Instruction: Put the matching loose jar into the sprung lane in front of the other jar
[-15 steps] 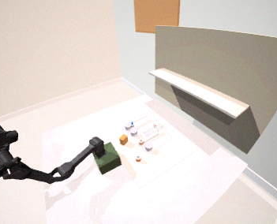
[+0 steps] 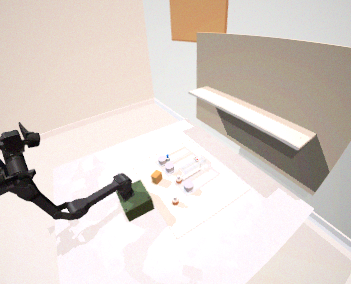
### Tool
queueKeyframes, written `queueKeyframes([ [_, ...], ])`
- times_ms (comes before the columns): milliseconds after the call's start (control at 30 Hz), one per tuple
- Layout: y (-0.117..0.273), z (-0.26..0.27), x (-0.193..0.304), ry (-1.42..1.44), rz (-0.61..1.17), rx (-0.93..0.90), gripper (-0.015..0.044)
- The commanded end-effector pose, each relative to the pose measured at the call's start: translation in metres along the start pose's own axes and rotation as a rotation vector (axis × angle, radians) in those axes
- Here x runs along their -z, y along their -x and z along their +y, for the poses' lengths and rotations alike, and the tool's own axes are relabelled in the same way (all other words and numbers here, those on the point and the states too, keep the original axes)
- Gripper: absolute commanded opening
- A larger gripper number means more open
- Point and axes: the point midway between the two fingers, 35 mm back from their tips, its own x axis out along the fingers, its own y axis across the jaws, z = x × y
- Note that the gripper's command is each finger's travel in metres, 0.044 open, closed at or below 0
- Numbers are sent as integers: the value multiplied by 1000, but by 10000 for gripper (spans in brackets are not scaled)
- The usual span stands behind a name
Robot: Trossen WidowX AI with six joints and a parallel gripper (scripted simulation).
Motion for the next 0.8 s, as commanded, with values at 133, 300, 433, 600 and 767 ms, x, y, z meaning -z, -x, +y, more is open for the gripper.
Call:
queueKeyframes([
  [133, -45, -101, -77, 48, -144, 238, 440],
  [300, -48, -134, -108, -2, -255, 322, 440],
  [433, -52, -192, -139, 39, -304, 475, 440],
  [600, -47, -245, -162, 62, -336, 613, 440],
  [767, -33, -304, -185, 100, -353, 781, 440],
])
